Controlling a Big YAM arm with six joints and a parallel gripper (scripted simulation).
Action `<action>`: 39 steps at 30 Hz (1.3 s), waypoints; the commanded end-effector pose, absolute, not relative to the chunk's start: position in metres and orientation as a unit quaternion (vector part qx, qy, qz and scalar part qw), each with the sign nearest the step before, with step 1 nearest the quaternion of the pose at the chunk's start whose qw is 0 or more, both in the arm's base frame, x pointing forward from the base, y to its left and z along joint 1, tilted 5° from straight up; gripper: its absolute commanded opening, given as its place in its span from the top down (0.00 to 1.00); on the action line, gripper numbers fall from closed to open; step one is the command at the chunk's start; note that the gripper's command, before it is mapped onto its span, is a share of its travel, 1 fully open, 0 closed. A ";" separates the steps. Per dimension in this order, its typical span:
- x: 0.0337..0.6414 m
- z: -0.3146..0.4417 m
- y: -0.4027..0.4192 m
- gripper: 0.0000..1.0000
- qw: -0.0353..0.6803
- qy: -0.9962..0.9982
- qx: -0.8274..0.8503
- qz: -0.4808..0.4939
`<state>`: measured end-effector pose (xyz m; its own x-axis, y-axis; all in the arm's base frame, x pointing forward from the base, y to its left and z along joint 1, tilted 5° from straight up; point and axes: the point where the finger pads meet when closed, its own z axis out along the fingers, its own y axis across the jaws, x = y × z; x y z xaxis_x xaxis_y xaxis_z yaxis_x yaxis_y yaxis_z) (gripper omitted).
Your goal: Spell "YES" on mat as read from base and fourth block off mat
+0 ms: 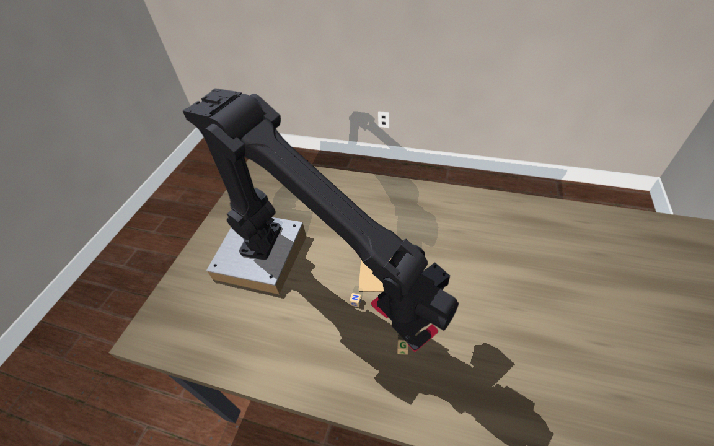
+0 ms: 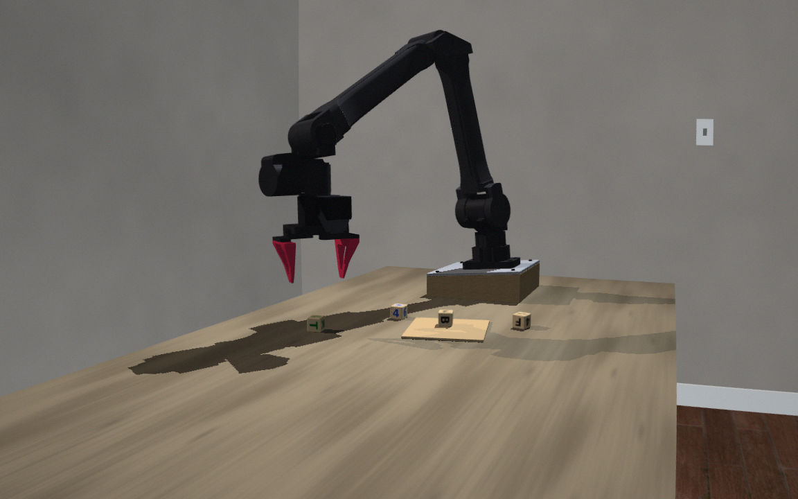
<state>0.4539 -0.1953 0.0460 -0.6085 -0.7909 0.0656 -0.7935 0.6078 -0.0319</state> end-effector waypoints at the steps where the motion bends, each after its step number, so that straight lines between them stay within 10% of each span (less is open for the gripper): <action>1: 0.475 0.056 -0.203 0.00 0.007 -0.949 0.314 0.044; 39: 0.473 0.055 -0.201 0.00 -0.017 -0.879 -0.477 0.023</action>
<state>0.4531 -0.1899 0.0401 -0.6958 0.7182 -0.0069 0.7179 0.6951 -0.0379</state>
